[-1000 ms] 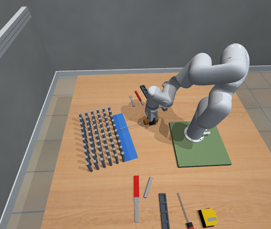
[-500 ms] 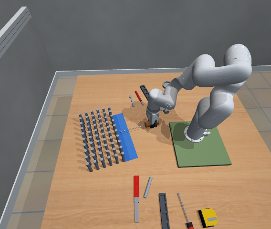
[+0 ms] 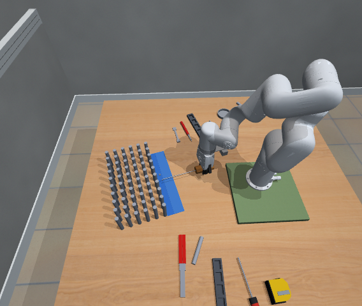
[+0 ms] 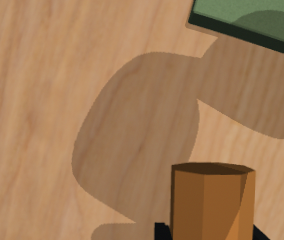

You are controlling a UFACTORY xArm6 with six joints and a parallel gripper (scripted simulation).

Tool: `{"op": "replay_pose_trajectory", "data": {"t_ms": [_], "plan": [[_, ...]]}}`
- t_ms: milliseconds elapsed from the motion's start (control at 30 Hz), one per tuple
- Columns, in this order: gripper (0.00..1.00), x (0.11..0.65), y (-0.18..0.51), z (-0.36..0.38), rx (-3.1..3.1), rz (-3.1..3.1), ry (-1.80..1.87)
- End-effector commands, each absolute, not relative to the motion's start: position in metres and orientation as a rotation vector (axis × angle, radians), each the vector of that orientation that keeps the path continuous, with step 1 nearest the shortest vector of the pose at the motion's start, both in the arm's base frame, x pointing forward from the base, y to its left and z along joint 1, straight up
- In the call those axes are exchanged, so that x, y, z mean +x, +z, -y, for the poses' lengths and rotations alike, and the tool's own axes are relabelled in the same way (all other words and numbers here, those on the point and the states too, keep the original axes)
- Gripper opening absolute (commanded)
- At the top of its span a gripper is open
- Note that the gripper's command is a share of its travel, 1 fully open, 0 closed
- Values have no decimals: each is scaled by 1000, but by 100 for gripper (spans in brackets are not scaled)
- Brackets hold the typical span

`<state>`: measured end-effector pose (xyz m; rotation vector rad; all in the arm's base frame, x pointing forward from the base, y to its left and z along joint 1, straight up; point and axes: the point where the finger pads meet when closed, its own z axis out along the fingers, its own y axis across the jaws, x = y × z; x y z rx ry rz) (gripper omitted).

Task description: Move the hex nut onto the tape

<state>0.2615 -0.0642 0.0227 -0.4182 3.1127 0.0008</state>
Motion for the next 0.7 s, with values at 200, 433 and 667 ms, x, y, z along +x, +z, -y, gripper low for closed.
{"op": "replay_pose_trajectory", "data": {"t_ms": [200, 433, 667], "plan": [[0, 261, 24, 58, -417, -3110, -2], [0, 261, 24, 56, -417, -3110, -2], [0, 261, 23, 56, -417, -3110, -2]]}}
